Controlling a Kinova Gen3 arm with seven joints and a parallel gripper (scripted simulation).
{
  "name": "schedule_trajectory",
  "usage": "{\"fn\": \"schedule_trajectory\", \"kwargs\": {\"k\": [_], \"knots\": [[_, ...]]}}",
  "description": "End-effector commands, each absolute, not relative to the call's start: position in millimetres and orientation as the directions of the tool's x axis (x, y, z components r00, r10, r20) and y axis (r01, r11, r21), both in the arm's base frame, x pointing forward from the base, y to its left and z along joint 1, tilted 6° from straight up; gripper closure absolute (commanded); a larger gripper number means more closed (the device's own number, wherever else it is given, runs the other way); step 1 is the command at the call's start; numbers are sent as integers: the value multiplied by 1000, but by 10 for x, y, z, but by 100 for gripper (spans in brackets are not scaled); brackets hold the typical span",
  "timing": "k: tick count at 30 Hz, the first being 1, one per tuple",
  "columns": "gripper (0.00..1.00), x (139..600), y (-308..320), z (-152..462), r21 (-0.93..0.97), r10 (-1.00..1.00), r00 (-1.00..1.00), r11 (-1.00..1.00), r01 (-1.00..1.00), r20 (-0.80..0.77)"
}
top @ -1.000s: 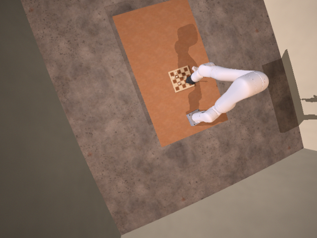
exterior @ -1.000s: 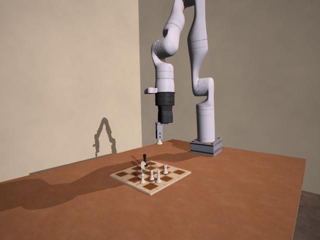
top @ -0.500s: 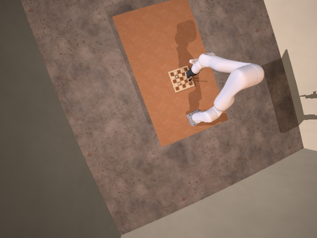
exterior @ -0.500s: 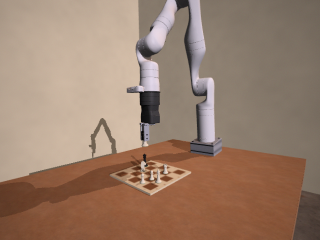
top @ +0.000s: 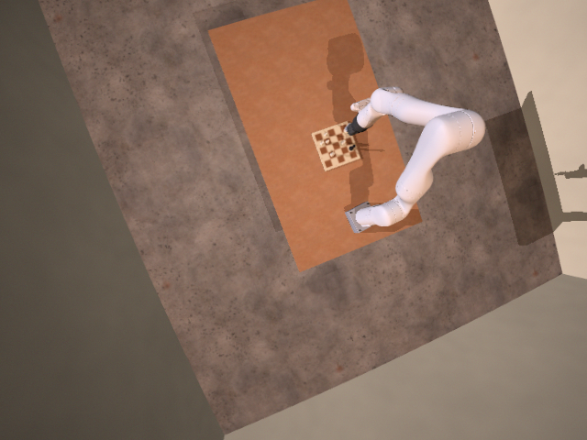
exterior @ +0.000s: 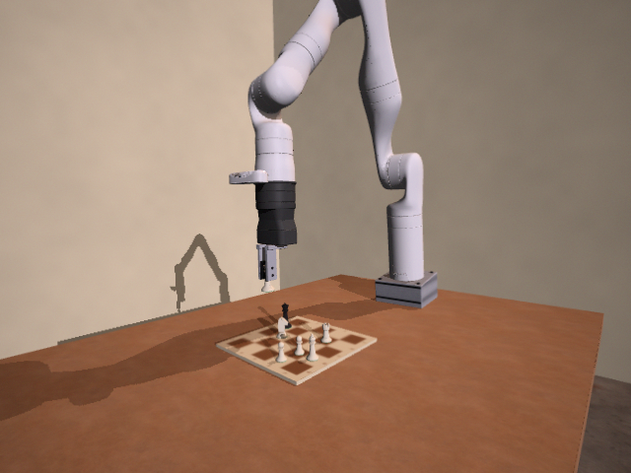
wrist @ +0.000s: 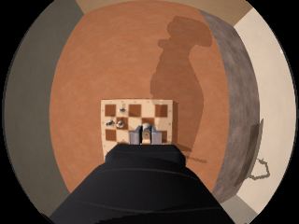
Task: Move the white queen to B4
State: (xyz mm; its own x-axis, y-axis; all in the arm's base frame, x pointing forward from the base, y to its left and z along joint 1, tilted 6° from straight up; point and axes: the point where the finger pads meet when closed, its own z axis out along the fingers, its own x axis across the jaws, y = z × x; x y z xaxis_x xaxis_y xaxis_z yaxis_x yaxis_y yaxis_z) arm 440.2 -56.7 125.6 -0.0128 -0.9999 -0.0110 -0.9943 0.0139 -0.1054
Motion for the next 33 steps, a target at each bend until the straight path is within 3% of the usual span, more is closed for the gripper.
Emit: {"fn": "schedule_trajectory", "kwargs": {"k": [1,19,33], "knots": [[100,4406,-583,1253,-105,-1000,-14,16,-994,-11],[100,4410,-583,1219,-105,-1000,-14,15,-994,-11],[100,4458,-581,781,-105,-1000,-14,15,-994,-11]]}}
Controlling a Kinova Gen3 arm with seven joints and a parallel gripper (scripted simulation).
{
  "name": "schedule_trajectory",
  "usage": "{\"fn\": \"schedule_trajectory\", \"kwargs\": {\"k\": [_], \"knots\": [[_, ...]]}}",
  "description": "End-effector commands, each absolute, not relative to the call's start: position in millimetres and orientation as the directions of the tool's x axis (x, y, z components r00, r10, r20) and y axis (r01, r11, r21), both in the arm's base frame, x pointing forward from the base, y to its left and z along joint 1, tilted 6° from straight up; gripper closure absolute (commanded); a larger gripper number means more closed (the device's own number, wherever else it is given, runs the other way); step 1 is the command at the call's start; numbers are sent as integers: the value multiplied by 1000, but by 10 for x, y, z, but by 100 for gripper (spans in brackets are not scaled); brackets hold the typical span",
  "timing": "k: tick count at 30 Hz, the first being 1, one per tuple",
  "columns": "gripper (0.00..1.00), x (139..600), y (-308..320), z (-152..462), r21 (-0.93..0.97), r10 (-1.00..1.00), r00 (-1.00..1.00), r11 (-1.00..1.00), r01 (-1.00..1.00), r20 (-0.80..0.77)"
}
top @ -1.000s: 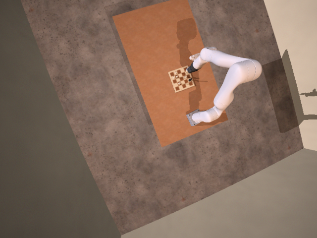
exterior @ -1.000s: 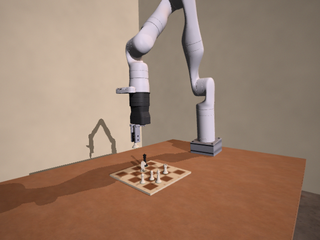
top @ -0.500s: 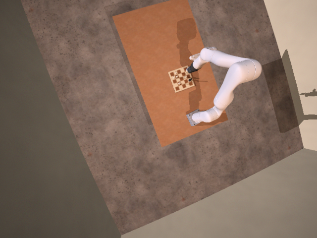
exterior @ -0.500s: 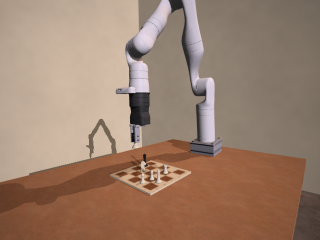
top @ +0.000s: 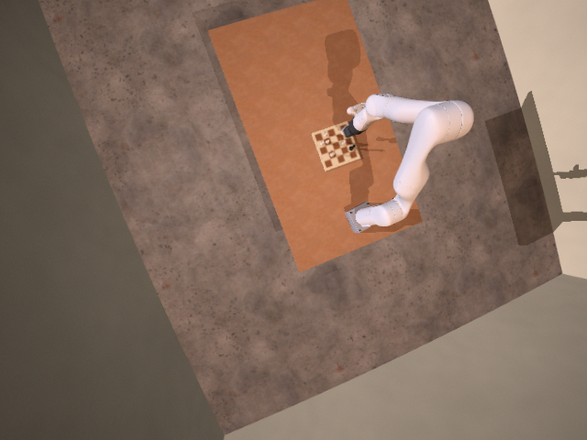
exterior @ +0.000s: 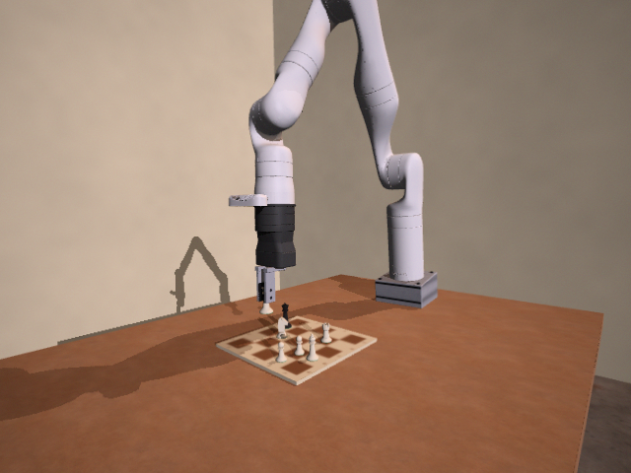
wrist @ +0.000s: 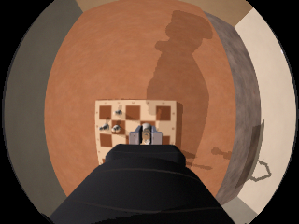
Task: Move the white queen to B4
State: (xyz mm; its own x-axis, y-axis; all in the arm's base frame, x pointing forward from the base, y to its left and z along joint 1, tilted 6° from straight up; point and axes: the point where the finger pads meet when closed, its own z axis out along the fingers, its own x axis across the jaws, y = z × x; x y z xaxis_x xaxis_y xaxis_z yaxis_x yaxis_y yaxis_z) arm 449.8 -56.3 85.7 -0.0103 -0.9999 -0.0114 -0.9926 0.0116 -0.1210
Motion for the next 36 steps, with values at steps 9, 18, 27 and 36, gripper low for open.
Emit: {"fn": "schedule_trajectory", "kwargs": {"k": [9,18,27,36], "knots": [[100,4500,-579,398,-105,-1000,-14,15,-994,-11],[100,4510,-578,298,-105,-1000,-14,15,-994,-11],[100,4511,-578,297,-105,-1000,-14,15,-994,-11],[100,4511,-578,297,-105,-1000,-14,15,-994,-11]]}}
